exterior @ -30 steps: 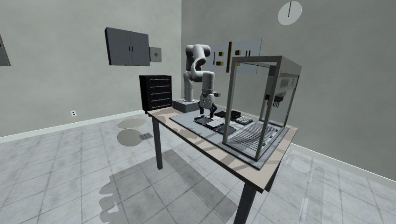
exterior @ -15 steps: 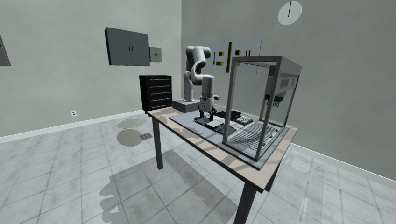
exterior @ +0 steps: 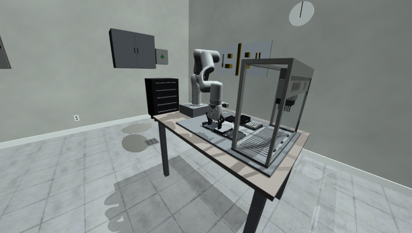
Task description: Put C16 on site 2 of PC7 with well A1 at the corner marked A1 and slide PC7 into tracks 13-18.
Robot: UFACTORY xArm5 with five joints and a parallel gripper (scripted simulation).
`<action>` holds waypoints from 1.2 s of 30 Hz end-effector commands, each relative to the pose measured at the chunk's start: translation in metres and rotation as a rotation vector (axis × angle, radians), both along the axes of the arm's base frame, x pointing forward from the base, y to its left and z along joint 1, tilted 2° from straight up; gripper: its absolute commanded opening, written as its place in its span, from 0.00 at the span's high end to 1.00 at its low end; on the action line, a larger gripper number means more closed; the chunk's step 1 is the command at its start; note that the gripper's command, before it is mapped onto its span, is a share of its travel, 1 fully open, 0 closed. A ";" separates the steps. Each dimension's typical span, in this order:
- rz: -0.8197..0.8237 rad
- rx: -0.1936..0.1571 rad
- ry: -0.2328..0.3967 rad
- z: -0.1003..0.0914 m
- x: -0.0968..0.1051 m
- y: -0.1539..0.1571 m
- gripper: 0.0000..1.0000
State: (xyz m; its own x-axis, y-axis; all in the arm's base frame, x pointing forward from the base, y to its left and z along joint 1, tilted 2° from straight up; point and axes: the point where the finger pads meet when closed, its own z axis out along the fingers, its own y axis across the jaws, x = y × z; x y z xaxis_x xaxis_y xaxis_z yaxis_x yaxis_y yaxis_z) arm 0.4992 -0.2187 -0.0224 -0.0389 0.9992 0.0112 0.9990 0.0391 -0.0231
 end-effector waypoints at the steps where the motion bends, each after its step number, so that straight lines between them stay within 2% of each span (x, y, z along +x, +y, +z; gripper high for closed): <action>1: 0.000 -0.002 -0.004 -0.001 0.002 -0.001 0.00; 24: 0.000 -0.002 -0.004 -0.036 0.001 -0.001 0.00; 36: 0.000 -0.002 -0.004 -0.037 0.001 -0.001 0.00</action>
State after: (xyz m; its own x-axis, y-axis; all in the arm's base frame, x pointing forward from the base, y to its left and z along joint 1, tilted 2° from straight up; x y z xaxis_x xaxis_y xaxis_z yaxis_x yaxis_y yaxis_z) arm 0.4984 -0.2189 -0.0604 -0.0389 0.9992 0.0109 0.9990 0.0391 -0.0225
